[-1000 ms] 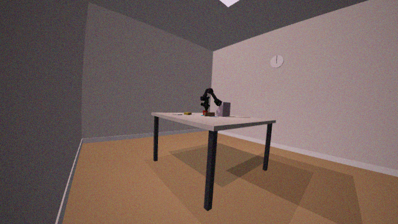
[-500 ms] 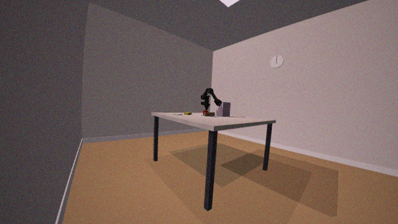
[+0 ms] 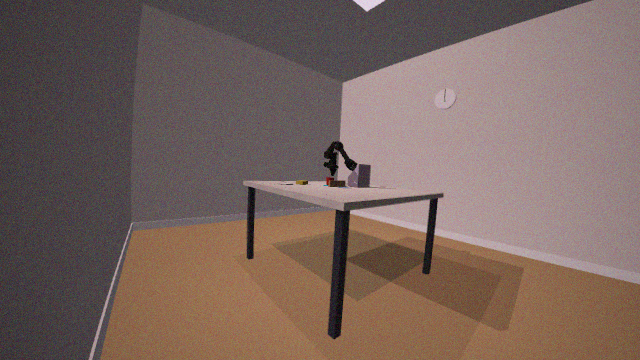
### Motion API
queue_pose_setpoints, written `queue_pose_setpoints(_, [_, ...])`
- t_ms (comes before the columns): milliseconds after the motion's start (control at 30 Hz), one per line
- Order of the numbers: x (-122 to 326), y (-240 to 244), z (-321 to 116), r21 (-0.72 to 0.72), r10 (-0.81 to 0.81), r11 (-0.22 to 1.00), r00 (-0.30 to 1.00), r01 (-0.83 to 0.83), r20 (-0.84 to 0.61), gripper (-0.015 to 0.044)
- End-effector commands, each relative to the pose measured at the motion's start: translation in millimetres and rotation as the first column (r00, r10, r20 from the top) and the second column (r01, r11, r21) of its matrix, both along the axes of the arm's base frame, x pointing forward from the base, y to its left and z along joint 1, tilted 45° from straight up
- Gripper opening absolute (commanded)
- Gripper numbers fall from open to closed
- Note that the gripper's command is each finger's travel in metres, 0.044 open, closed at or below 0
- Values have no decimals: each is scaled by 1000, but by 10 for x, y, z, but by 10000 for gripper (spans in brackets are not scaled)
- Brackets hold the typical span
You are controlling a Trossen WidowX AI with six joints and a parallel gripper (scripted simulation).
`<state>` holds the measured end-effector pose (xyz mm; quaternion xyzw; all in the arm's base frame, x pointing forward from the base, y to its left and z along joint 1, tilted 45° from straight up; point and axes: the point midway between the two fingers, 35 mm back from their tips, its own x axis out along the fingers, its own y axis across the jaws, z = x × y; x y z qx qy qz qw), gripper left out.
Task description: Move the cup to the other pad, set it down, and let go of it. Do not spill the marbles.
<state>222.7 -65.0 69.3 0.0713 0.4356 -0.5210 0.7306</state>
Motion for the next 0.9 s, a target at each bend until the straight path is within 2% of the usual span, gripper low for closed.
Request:
queue_pose_setpoints(0, [0,0,0,0,0,1000,1000,0,0,154])
queue_pose_setpoints(367, [2,45,38,2,0,1000,1000,0,1,440])
queue_pose_setpoints(867, [-53,429,401,2,-1,1000,1000,1,11,440])
